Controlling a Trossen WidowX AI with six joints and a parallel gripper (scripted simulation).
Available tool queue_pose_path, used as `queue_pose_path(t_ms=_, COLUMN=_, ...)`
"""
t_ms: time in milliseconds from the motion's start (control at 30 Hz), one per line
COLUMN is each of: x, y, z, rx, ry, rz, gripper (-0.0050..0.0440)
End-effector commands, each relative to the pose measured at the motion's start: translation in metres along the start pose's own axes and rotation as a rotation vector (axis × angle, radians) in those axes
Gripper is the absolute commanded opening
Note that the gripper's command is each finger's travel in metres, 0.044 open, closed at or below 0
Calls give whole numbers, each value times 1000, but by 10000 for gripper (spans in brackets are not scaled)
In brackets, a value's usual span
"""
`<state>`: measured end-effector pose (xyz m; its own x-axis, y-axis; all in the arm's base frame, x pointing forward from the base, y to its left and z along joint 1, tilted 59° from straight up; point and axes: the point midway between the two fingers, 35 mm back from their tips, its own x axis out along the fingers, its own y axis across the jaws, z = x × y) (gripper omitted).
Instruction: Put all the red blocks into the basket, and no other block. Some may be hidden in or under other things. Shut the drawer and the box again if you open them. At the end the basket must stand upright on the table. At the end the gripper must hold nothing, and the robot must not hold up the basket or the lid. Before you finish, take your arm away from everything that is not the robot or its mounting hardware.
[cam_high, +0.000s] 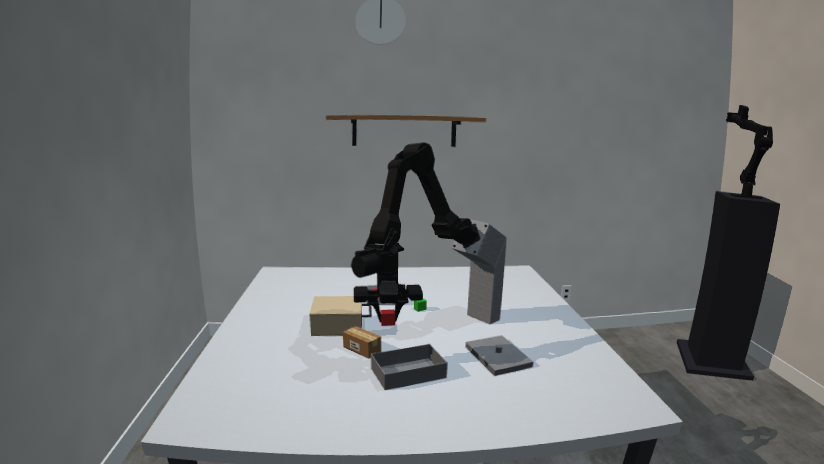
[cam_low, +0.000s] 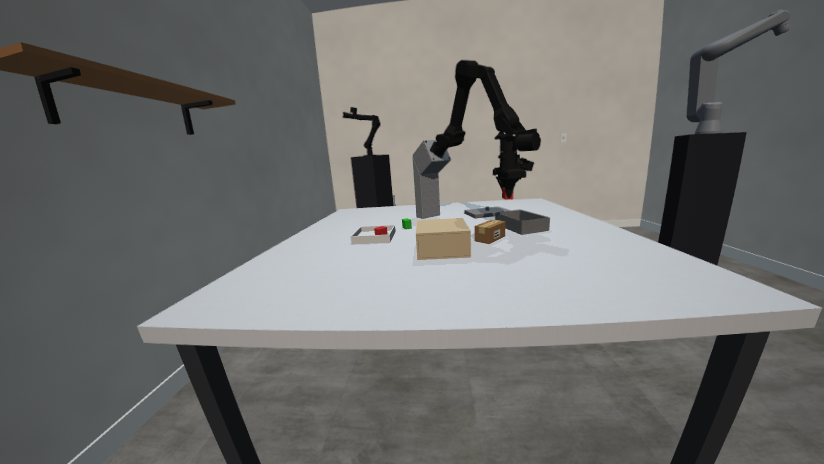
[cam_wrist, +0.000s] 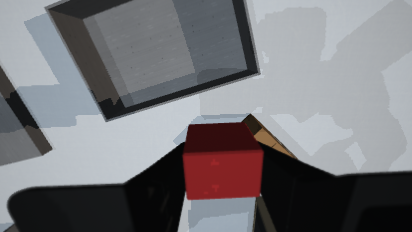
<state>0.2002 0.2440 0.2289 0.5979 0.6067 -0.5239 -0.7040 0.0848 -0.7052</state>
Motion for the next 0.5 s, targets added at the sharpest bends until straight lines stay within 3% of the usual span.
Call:
queue_pose_path(t_ms=0, x=-4, y=-24, z=-25, rx=53, ry=-7, rz=-6, gripper=0)
queue_pose_path(t_ms=100, x=-4, y=-43, z=-48, rx=53, ry=-7, rz=-6, gripper=0)
queue_pose_path(t_ms=167, x=-4, y=-43, z=-48, rx=53, ry=-7, rz=-6, gripper=0)
queue_pose_path(t_ms=267, x=-4, y=-56, z=-75, rx=209, ry=-7, rz=-5, gripper=0)
queue_pose_path(t_ms=467, x=-4, y=-83, z=-128, rx=209, ry=-7, rz=-5, gripper=0)
